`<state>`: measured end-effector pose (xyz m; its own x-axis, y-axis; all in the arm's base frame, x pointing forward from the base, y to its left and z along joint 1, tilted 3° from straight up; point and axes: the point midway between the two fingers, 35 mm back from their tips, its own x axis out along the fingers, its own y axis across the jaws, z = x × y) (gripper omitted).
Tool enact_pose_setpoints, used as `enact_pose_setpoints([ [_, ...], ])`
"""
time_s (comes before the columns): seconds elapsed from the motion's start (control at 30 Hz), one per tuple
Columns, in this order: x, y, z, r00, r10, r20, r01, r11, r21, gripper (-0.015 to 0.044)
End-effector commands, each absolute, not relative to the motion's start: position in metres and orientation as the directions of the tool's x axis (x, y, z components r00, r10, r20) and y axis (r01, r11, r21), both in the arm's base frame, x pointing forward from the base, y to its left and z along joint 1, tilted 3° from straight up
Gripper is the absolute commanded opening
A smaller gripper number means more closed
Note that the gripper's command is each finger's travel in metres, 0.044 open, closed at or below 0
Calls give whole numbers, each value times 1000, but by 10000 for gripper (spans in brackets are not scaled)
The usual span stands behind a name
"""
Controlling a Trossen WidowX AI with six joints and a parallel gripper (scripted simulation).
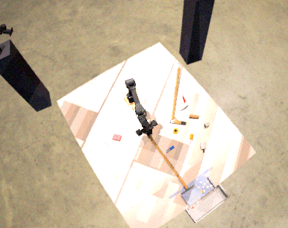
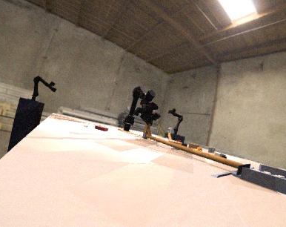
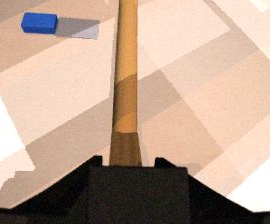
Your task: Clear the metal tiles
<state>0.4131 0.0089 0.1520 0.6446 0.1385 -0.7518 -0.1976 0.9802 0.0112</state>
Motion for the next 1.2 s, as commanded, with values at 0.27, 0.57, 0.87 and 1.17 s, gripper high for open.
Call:
enact_pose_setpoints([
  [0.27,394,6,156,662,142,-736,-201,980,8,0],
  [0.57,379,4,152,662,141,-736,-201,980,8,0],
  [0.87,365,3,148,662,141,-736,-201,980,8,0],
  [1.17,352,3,144,662,141,-736,-200,980,8,0],
])
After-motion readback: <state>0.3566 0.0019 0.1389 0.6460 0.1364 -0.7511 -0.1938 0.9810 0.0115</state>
